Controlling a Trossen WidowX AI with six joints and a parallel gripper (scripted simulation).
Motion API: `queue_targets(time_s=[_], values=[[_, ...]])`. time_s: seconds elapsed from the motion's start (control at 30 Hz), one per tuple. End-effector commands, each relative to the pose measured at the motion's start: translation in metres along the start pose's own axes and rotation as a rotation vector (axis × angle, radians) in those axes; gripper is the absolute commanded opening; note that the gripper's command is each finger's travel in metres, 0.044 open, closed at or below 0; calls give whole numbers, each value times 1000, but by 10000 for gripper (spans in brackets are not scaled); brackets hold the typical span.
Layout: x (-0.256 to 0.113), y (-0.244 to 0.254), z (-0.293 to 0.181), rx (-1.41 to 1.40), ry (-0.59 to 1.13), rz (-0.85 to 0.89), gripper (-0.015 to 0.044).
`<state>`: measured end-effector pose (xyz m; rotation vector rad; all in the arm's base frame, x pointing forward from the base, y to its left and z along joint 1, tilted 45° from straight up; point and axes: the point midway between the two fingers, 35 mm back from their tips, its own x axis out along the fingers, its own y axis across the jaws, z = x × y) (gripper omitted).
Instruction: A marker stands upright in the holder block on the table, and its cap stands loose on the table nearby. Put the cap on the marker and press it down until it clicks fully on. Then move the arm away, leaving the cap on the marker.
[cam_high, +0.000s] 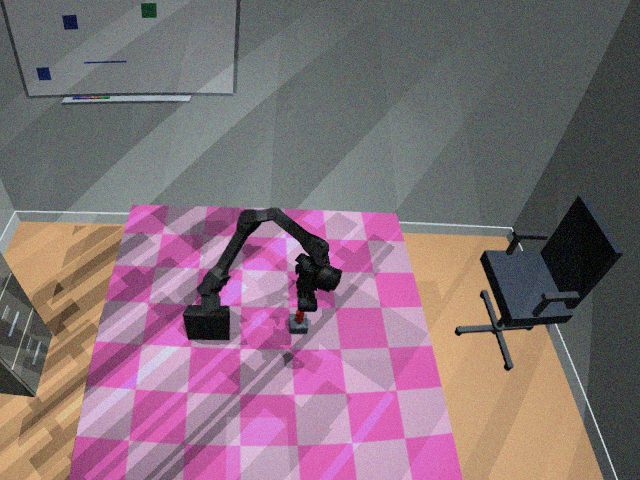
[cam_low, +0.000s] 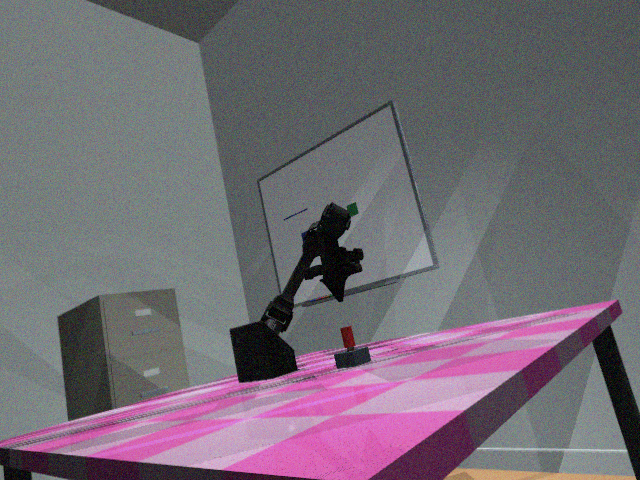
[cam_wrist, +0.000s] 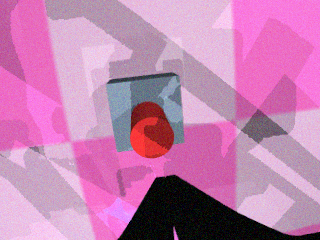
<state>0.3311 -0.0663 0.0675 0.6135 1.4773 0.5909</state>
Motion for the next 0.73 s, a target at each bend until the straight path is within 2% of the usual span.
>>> queue_targets(time_s=[0.0, 0.03, 0.57, 0.6, 0.7], values=[[-21, 0, -2, 0, -2, -2, 0], [-21, 0, -2, 0, -2, -2, 0], [-21, 0, -2, 0, -2, -2, 420], [-21, 0, -2, 0, -2, -2, 440], [-21, 0, -2, 0, -2, -2, 440]])
